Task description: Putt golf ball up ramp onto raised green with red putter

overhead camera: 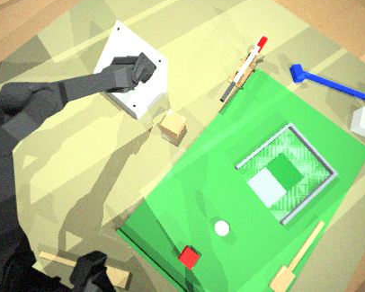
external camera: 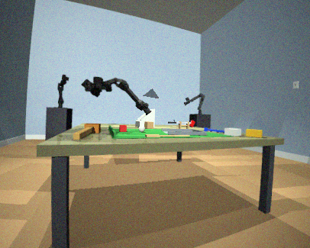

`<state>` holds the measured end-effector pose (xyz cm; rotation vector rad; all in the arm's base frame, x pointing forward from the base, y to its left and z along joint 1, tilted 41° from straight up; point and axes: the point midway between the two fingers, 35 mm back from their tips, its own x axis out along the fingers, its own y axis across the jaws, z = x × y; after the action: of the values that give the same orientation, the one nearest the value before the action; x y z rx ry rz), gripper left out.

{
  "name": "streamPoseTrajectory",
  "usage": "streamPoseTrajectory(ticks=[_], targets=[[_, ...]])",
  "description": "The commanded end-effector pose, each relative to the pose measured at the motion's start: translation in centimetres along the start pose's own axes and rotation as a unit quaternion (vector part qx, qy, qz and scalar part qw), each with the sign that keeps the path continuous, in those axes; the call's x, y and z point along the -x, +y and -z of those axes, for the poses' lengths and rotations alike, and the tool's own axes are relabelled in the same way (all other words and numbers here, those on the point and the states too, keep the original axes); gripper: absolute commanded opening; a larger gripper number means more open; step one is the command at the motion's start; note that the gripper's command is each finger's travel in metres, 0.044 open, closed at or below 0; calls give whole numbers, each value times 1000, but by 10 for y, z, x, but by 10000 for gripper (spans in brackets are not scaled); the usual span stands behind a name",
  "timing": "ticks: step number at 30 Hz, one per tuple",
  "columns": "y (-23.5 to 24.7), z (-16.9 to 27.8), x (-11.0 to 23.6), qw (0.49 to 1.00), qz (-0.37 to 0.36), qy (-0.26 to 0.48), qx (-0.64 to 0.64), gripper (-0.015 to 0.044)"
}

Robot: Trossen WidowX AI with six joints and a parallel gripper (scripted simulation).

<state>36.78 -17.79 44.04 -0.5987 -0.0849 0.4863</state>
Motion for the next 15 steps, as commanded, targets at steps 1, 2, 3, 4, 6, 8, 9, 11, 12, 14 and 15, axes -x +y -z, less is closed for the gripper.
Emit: streamPoseTrajectory(ticks=[1,2,3,4,6,8,9,11,12,14,15], targets=[[1,2,-2,1000,-1,1,-2,426],[3,7,-8,1000,-4,4,-9,440],[8,15,-19,1000,-9,10,-20,440],[15,25,-32,999,-15,18,-32,440],[31,44,-58,997,-30,36,-55,440],[48,60,-81,995,-47,55,-75,440],[58,68,-91,993,-55,65,-83,440],[81,83,-113,988,-75,87,-100,440],[94,90,-124,985,-86,99,-109,440],[122,103,-144,978,-109,124,-124,440],[136,109,-153,974,-121,137,-131,440]])
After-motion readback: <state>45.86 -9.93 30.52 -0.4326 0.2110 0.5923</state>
